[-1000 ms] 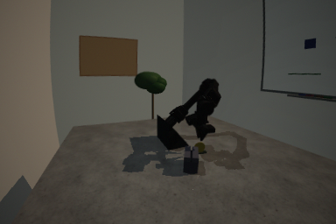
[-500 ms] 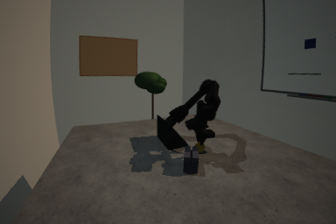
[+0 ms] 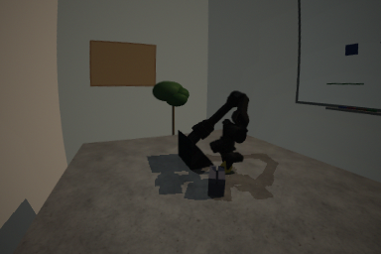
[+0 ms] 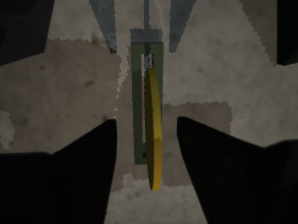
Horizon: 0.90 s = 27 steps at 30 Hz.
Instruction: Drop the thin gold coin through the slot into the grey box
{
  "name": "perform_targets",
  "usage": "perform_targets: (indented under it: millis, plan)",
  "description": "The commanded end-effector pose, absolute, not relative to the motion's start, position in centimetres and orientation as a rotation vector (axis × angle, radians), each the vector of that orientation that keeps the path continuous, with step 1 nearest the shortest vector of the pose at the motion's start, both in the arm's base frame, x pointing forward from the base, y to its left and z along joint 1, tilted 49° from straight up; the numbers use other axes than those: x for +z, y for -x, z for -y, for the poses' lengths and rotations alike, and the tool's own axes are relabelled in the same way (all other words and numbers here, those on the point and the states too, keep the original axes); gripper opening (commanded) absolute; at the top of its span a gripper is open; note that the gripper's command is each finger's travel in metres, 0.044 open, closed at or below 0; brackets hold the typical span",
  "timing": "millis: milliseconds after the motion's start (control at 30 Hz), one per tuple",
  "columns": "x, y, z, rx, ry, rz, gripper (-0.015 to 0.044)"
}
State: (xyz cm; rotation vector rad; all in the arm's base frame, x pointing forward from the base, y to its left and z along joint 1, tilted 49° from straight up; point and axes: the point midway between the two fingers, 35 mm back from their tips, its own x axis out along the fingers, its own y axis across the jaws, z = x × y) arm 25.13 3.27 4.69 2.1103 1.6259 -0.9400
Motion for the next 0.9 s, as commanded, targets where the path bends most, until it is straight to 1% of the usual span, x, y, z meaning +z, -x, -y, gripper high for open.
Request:
perform_targets:
  millis: [0, 400, 600, 867]
  plan:
    - [4.4, -25.2, -3.7, -0.939, -2.118, -1.629, 0.0161]
    - [3.4, -25.2, -5.1, -0.935, -2.123, -1.633, 0.0161]
    - [3.4, -25.2, -5.1, -0.935, -2.123, -1.633, 0.0003]
    - [3.4, -25.2, -5.1, -0.935, -2.122, -1.633, 0.0000]
